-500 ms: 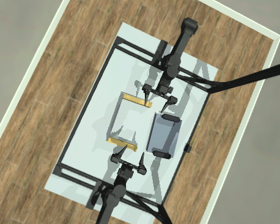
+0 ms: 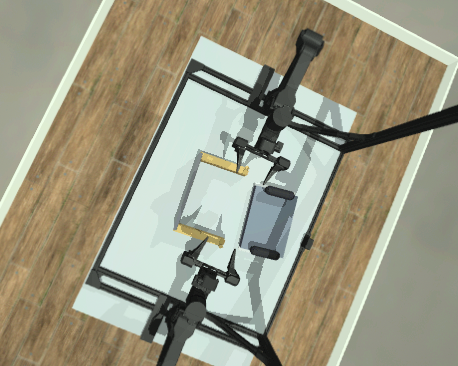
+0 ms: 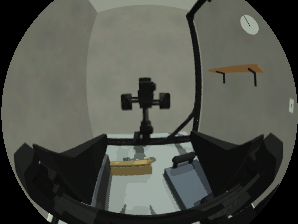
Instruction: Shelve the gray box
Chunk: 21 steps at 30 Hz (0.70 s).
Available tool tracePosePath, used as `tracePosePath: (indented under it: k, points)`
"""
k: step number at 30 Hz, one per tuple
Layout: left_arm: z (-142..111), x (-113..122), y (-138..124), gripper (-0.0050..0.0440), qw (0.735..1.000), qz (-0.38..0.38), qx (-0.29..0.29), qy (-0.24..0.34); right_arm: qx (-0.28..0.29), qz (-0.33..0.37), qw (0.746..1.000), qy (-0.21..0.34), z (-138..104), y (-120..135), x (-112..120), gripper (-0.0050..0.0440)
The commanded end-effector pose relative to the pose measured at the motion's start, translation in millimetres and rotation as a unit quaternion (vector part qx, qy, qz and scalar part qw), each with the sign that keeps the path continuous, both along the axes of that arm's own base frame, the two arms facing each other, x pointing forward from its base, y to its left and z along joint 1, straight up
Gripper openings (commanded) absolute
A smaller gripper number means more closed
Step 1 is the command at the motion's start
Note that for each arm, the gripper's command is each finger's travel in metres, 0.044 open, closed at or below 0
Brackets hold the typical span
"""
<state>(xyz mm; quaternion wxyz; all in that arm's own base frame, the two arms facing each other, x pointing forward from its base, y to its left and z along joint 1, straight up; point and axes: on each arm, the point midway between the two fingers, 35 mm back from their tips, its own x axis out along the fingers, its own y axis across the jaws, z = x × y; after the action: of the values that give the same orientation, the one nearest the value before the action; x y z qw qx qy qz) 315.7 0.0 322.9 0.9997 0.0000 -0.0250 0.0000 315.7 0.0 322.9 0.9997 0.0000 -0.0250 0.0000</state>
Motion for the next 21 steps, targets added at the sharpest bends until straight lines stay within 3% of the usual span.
tracePosePath:
  k: [1, 2, 5, 9, 13, 17, 19, 21]
  points:
    - [0, 0, 0, 0.0440, 1.000, 0.000, 0.000, 0.000, 0.000, 0.000, 1.000, 0.000, 0, 0, 0, 0.0440]
    - [0, 0, 0, 0.0440, 1.000, 0.000, 0.000, 0.000, 0.000, 0.000, 1.000, 0.000, 0, 0, 0, 0.0440]
    - [0, 1, 0, 0.0380, 1.000, -0.001, -0.003, 0.002, 0.003, 0.001, 1.000, 0.002, 0, 0, 0, 0.0380]
    - [-3, 7, -5, 0.0380, 0.999, -0.006, -0.034, 0.021, 0.028, 0.007, 0.999, 0.020, -4, 4, 5, 0.0380]
    - [-10, 21, -17, 0.0380, 0.991, -0.016, -0.111, 0.071, 0.091, 0.017, 0.993, 0.067, -15, 15, 16, 0.0380]
    - [-25, 41, -38, 0.0380, 0.964, -0.015, -0.217, 0.154, 0.188, 0.021, 0.971, 0.146, -33, 34, 30, 0.0380]
    - [-25, 41, -38, 0.0380, 0.964, -0.015, -0.217, 0.154, 0.188, 0.021, 0.971, 0.146, -33, 34, 30, 0.0380]
    - [-34, 49, -50, 0.0380, 0.939, -0.004, -0.282, 0.196, 0.235, 0.017, 0.954, 0.187, -42, 44, 36, 0.0380]
